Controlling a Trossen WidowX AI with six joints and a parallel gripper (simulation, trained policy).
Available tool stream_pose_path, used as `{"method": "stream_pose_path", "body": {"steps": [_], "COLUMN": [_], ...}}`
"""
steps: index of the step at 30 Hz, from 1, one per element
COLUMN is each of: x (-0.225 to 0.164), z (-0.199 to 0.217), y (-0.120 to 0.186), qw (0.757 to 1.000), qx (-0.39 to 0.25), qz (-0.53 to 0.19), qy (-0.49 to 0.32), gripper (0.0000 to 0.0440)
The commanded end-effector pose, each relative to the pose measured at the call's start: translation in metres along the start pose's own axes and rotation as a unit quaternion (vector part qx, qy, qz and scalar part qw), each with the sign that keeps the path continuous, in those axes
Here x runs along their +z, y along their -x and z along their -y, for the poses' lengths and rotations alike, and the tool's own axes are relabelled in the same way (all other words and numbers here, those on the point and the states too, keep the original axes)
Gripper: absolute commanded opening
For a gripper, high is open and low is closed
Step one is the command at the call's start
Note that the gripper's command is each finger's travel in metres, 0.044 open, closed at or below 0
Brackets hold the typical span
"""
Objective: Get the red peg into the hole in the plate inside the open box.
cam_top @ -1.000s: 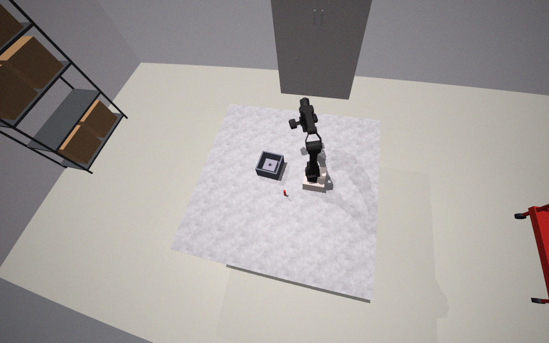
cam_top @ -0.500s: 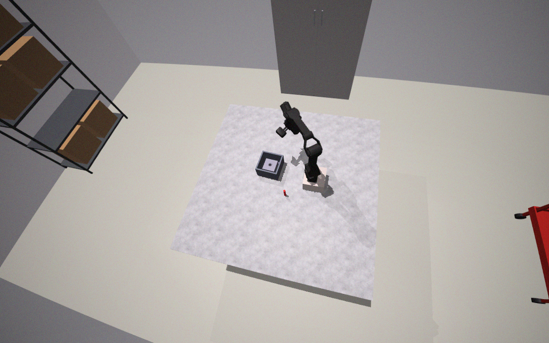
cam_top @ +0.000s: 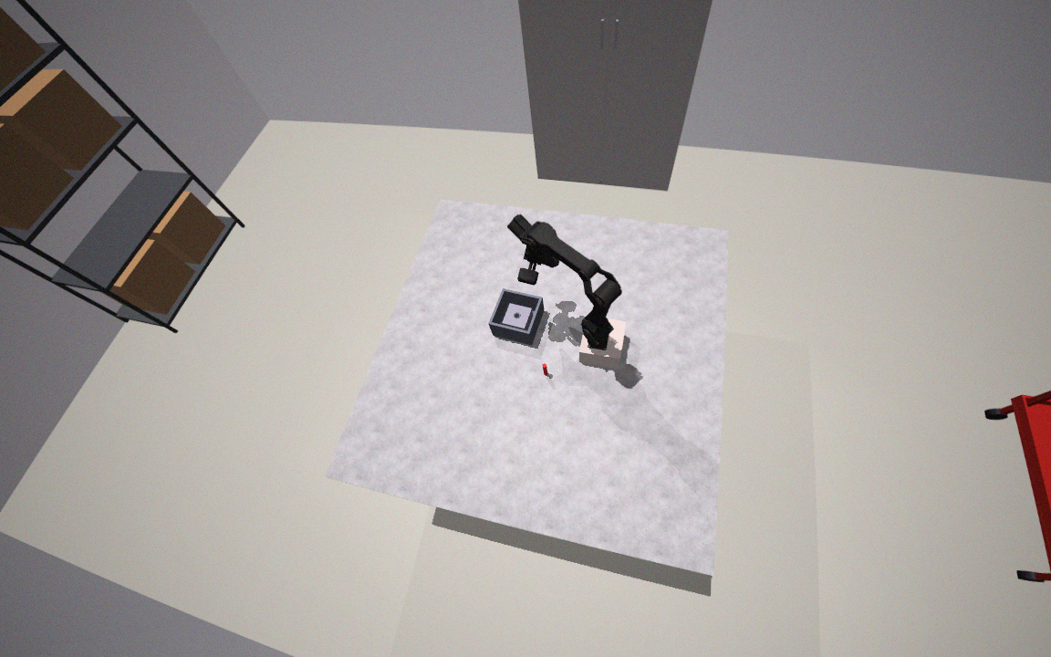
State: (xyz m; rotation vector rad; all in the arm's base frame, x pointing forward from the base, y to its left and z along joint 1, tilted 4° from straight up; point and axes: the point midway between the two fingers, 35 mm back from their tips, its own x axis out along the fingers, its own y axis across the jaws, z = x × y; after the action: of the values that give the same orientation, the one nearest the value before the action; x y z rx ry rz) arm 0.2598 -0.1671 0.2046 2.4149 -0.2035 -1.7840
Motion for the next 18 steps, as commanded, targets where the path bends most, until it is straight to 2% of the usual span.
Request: {"method": "stream_pose_path", "body": {"steps": [1,9,18], "x": [-0.005,-0.008,0.001], "z": [0.022,0.07,0.122], "y": [0.004,0.01,0.009], "qw": [0.998,0.979,0.935], "qx": [-0.006,-0.025,-0.049], "qz": [0.005,0.014,0.03], "qy": [0.065,0.202,0.351], "gripper": [0.044,0.044,0.044]}}
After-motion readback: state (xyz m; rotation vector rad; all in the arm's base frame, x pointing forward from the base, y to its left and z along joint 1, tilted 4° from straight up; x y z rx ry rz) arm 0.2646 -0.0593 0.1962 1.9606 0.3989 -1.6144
